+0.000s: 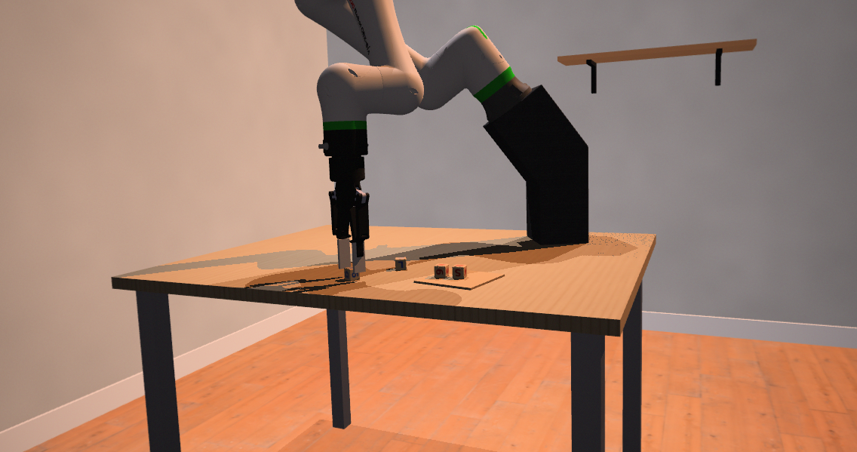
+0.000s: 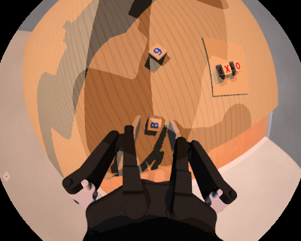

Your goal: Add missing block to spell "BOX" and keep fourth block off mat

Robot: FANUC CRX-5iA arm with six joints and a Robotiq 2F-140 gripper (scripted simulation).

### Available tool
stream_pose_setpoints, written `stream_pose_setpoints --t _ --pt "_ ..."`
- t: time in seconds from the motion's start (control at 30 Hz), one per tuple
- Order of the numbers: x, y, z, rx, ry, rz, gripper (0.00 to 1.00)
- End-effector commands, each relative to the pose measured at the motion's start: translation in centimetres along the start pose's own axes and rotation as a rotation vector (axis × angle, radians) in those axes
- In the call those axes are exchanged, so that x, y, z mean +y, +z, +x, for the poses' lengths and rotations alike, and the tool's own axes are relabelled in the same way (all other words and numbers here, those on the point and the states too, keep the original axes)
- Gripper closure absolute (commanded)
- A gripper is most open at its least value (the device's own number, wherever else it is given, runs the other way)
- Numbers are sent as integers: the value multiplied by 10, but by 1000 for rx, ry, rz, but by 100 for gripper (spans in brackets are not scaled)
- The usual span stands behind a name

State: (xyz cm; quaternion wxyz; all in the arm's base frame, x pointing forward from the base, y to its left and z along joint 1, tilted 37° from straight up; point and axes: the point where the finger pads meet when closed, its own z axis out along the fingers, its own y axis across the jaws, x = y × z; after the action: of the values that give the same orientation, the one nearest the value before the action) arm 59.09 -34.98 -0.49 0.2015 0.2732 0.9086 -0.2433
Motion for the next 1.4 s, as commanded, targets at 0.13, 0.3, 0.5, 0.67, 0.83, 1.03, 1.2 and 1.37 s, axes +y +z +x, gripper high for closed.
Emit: stream_pose_setpoints --t 0.13,0.3,0.5,0.67,0.83,1.03,1.2,1.37 --pt "0 12 0 -1 0 0 63" --pt "0 16 0 -1 0 0 63" --pt "0 17 0 -1 0 0 63" --pt "0 17 0 -1 0 0 63" --pt "0 17 0 -1 0 0 63" --pt "0 17 0 -1 0 0 75" --pt "0 17 0 -1 0 0 75" --pt "0 17 0 -1 0 0 75"
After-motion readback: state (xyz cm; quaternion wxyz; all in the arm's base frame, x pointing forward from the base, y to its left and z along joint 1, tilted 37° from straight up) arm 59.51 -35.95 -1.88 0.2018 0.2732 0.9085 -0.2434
